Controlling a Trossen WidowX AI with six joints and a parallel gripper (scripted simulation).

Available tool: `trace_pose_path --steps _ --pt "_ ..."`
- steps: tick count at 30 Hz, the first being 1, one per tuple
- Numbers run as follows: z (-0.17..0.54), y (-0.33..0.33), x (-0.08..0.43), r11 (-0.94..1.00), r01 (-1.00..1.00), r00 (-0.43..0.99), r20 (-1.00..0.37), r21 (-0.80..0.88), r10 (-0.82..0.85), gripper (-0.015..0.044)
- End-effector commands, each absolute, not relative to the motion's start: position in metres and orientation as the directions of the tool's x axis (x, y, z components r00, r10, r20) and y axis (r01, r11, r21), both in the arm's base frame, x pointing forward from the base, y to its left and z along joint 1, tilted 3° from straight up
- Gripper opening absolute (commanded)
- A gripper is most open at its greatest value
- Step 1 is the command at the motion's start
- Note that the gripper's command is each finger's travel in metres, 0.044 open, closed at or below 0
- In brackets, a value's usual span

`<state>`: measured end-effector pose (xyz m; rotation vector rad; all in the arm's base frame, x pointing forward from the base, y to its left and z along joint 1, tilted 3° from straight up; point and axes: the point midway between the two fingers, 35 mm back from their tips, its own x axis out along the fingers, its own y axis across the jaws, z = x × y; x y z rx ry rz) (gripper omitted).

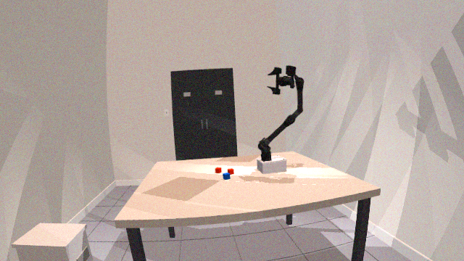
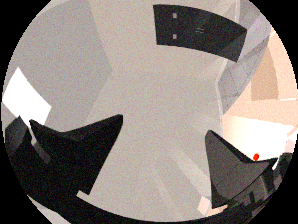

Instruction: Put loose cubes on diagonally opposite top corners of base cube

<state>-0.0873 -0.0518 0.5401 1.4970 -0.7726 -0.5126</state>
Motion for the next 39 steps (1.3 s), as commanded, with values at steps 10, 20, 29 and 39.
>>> trace_pose_path --steps 10,20,29,39 --pt "0.538 -0.073 0.009 0.079 0.108 0.753 -0.030 0.991 -0.657 0.0265" --pt "0.497 -0.088 0.135 0.210 0.483 0.773 -0.301 0.850 -0.558 0.0265" --pt "0.416 -0.095 0.243 0.389 0.719 0.694 -0.577 0.576 -0.430 0.0265" --pt "0.286 -0.088 0.322 0.619 0.747 0.482 -0.838 0.241 -0.256 0.0265"
